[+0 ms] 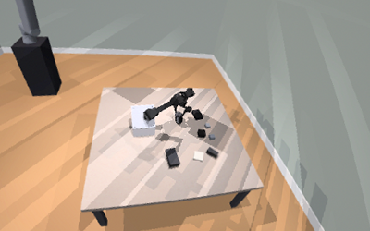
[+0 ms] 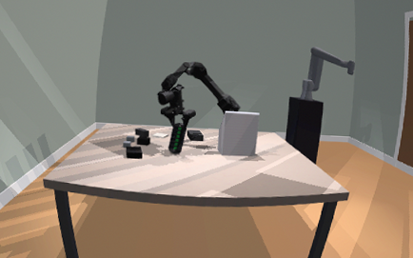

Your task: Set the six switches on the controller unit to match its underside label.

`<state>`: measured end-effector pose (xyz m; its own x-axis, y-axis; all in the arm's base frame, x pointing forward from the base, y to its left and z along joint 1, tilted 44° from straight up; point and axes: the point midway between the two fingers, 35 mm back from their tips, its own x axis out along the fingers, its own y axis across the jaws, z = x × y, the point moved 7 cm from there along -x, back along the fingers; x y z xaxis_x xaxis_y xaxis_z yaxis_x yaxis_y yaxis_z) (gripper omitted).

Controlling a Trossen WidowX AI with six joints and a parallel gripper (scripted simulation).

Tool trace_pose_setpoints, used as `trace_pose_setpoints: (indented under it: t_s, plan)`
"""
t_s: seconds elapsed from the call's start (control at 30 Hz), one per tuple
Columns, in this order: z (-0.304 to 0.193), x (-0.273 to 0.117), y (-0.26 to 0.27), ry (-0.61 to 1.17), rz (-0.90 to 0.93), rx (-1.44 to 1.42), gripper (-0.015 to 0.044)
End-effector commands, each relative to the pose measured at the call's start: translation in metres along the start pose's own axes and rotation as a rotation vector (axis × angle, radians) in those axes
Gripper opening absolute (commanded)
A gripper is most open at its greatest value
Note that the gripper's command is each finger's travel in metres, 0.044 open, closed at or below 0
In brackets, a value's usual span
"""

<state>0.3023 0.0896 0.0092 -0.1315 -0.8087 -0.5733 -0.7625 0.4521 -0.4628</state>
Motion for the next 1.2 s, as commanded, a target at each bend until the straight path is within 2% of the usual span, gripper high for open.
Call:
trace_pose_setpoints:
  t_s: [0.0, 1.17]
  plan:
    - [0.008, 0.001, 0.000, 0.004, -0.002, 0.010, 0.0338]
    - [0.027, -0.007, 0.000, -0.082, -0.002, 0.010, 0.0338]
